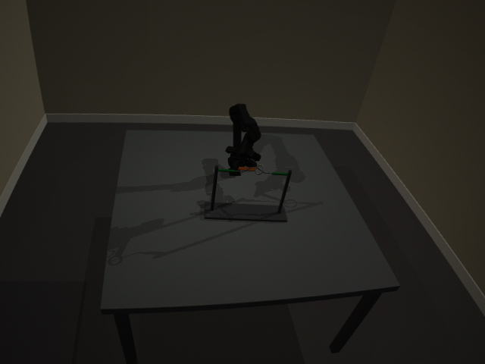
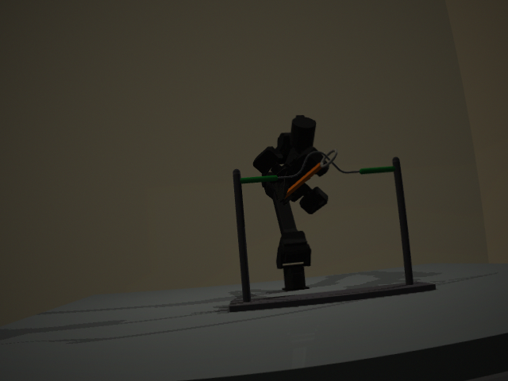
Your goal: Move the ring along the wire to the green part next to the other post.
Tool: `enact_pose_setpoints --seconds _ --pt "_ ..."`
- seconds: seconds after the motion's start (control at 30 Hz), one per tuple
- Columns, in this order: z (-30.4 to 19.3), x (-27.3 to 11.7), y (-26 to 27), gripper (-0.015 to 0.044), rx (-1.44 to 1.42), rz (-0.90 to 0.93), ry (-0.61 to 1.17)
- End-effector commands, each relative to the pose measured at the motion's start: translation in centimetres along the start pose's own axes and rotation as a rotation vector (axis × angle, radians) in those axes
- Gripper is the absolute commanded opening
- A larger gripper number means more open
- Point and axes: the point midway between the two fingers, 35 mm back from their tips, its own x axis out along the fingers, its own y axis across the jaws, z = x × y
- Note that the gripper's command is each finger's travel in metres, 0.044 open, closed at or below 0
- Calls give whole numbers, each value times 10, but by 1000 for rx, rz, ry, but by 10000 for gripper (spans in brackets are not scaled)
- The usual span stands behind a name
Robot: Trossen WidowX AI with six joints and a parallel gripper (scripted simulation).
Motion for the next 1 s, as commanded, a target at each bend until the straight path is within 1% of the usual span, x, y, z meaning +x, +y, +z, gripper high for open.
enact_pose_setpoints --seconds 0.0,0.53,0.97 --pt "-2 1 2 -150 -27 -16 -3" --pt "-3 0 19 -150 -15 -20 -17" --pt "-3 -1 50 -150 122 38 -21"
